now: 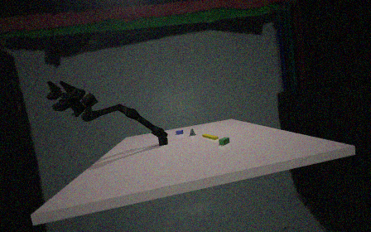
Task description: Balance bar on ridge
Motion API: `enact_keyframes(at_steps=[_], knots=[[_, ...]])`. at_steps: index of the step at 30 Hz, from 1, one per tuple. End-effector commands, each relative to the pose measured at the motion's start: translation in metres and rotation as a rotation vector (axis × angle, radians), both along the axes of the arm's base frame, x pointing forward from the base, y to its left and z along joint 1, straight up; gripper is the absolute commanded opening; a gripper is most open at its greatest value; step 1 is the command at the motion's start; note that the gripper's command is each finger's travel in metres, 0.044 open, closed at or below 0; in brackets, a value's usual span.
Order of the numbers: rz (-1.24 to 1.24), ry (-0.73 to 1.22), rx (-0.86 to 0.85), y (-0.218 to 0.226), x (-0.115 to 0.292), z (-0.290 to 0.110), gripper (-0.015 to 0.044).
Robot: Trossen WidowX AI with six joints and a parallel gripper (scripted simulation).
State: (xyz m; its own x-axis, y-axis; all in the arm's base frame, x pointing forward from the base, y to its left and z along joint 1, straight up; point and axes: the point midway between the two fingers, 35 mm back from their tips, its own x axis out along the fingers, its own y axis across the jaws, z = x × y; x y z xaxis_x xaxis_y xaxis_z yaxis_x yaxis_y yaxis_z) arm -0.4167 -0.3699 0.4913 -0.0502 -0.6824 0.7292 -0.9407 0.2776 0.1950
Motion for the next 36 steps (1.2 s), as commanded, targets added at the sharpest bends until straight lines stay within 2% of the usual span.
enact_keyframes(at_steps=[1, 12, 22, 36], knots=[[0.068, -0.076, 0.013, -0.014, 0.007, -0.003, 0.0315], [0.365, -0.380, 0.078, -0.085, 0.056, -0.014, 0.0315], [0.612, -0.624, 0.143, -0.137, 0.120, -0.020, 0.0315], [0.923, -1.066, 0.285, -0.200, 0.214, -0.047, 0.0315]])
